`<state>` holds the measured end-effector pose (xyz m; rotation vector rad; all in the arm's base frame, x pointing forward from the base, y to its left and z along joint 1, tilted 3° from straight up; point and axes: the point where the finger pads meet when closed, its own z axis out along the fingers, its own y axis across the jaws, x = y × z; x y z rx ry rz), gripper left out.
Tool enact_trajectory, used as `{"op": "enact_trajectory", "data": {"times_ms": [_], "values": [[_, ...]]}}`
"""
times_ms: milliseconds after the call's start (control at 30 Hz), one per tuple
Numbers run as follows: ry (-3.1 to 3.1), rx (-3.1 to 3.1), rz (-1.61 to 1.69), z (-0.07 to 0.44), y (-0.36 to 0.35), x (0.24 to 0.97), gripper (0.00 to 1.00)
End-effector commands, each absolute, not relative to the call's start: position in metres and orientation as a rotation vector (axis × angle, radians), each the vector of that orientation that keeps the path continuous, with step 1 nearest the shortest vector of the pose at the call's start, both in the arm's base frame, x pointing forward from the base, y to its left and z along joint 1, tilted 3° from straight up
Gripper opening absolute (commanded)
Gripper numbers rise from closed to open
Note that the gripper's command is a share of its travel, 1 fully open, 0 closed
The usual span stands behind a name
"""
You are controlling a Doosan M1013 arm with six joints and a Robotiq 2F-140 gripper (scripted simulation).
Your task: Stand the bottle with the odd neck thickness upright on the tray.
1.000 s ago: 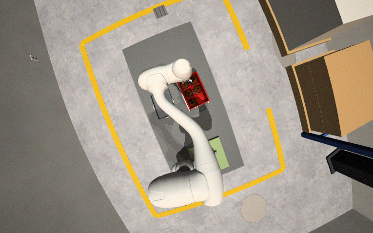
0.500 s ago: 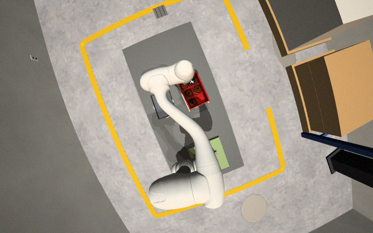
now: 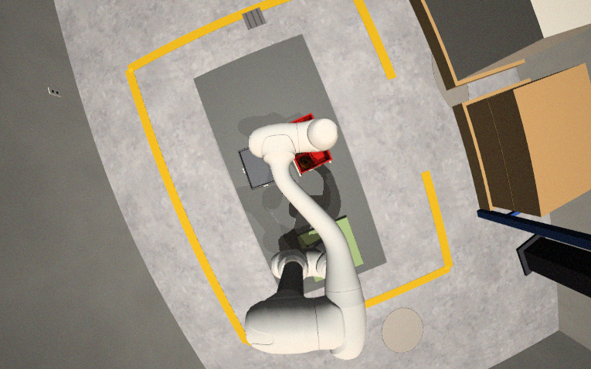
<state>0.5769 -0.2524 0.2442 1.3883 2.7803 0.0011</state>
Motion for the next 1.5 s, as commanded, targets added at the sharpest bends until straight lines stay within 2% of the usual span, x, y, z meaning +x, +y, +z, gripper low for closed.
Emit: {"op": "enact_trajectory", "data": {"times_ms": [0, 367, 400, 1467], "values": [[2.772, 1.38, 0.006, 0.244, -0.264, 0.537, 0.0], [2.772, 1.38, 0.006, 0.242, -0.267, 0.517, 0.0], [2.772, 1.38, 0.006, 0.242, -0.267, 0.517, 0.38], [2.772, 1.38, 0.006, 0.242, -0.267, 0.517, 0.38]]}}
